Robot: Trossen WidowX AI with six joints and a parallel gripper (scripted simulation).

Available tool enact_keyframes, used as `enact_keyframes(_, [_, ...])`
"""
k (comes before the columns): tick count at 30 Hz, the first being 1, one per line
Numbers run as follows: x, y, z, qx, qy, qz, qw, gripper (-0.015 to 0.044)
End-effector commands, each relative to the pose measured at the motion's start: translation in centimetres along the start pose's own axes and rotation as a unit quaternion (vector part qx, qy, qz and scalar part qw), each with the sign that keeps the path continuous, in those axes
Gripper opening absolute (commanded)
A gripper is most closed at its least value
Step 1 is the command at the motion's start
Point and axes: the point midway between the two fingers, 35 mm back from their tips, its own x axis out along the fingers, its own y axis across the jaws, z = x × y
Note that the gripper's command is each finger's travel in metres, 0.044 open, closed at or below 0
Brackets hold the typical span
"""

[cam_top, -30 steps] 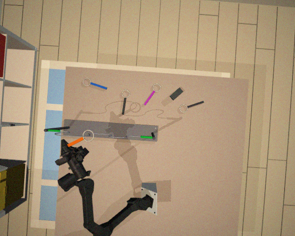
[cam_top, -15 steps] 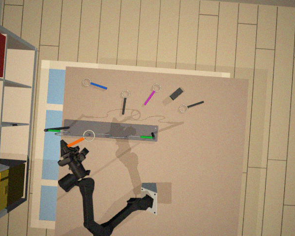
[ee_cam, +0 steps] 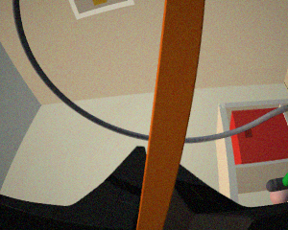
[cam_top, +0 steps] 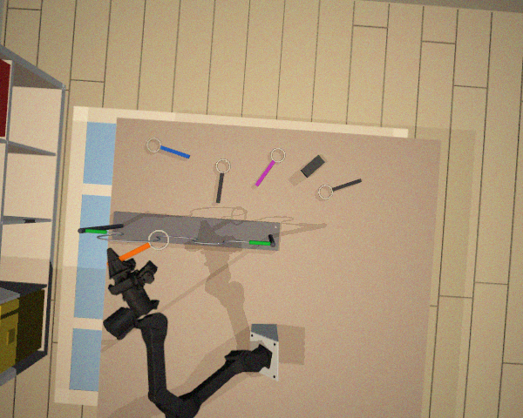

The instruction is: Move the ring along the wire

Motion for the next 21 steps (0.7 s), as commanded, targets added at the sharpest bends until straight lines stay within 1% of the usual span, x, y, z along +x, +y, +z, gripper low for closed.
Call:
enact_keyframes(1, [0.08, 0.03, 0.29, 0.026, -0.006, 0.015, 1.0, -0.015])
enact_keyframes(21, [0.12, 0.04, 0.2, 0.101, -0.014, 0.058, 0.993, -0.015])
